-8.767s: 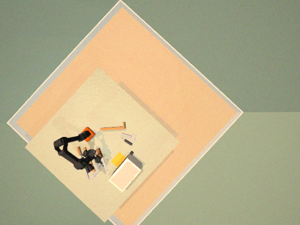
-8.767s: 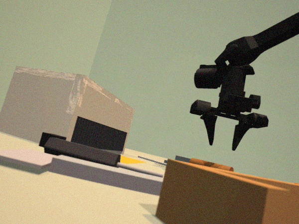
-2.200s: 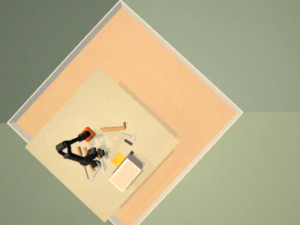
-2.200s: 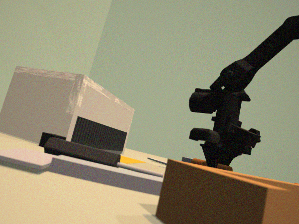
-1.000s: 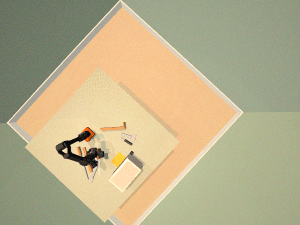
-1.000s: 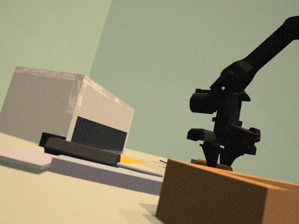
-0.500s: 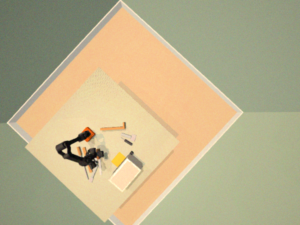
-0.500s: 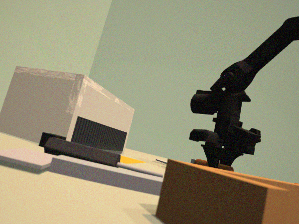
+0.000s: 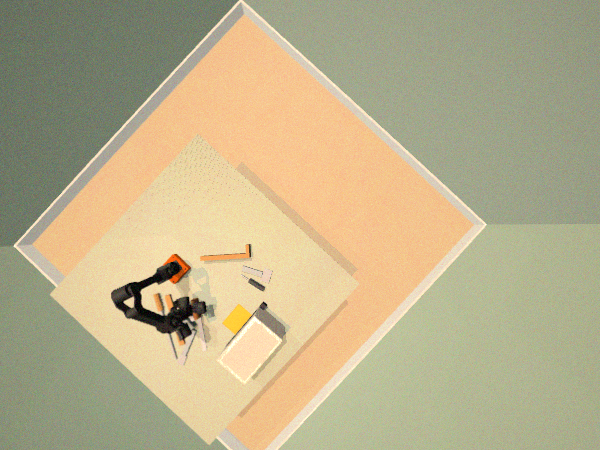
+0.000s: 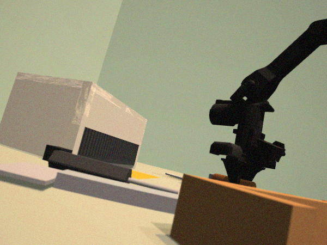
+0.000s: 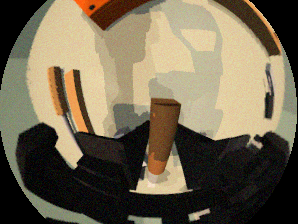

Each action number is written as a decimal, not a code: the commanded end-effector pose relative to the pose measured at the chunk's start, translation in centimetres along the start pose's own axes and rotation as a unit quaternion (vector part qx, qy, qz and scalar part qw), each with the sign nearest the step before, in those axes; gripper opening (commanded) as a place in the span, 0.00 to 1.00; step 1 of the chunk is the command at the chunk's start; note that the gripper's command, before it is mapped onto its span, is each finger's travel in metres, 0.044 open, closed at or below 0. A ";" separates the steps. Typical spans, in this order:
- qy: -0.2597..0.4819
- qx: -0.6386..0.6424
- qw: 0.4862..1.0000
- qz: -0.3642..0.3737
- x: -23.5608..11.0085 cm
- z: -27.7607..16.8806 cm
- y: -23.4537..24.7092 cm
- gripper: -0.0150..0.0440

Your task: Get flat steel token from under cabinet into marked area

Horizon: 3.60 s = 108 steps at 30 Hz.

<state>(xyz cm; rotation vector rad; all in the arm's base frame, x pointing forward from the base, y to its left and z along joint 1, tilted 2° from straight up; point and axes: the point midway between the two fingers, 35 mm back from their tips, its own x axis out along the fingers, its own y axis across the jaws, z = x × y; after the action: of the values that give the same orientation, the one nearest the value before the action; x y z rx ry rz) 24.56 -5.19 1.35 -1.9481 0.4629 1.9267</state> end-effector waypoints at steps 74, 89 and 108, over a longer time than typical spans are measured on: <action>0.001 0.074 0.997 -0.001 -0.2 -0.6 0.7 0.25; 0.002 0.024 1.000 0.000 -0.2 -0.8 1.2 0.25; 0.002 0.054 0.999 0.000 -0.2 -0.9 1.4 0.25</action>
<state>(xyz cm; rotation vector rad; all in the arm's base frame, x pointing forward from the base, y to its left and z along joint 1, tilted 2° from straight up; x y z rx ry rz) 24.58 -6.77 1.40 -1.9006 0.5279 1.8825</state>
